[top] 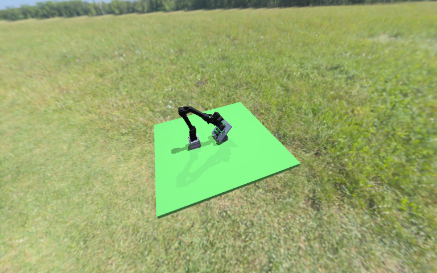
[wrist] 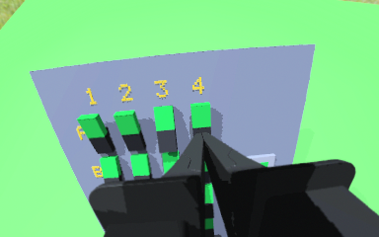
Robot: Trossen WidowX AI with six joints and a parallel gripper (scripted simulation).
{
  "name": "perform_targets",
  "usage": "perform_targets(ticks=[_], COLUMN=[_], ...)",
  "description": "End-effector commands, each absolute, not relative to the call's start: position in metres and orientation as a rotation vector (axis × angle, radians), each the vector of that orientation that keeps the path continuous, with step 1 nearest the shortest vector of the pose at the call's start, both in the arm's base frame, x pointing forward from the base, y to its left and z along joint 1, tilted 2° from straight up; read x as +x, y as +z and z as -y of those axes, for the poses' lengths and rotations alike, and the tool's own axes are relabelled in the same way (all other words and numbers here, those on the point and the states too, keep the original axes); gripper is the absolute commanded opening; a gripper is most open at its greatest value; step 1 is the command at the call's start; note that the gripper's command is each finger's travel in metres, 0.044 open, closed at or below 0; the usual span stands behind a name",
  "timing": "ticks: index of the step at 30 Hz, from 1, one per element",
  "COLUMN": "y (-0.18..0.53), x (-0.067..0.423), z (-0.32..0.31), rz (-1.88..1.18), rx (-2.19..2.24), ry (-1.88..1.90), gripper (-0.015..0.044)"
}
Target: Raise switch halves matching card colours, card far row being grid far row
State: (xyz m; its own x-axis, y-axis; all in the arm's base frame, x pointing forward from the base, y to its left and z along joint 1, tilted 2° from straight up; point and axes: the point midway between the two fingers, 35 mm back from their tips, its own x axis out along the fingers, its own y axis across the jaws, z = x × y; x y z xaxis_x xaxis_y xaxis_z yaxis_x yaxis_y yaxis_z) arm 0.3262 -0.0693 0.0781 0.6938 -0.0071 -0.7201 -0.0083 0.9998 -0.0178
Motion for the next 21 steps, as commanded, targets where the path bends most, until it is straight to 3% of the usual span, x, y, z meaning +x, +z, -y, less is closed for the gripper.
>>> perform_targets(ticks=[1, 10, 16, 21], y=[0.077, 0.125, 0.125, 0.112], x=[0.327, 0.285, 0.283, 0.271], z=[0.070, 0.069, 0.067, 0.025], rz=[-0.805, -0.833, -0.835, -0.847], rx=[-0.018, -0.018, -0.018, -0.015], ry=[-0.004, -0.004, -0.004, -0.002], gripper=[0.0000, 0.0000, 0.0000, 0.0000])
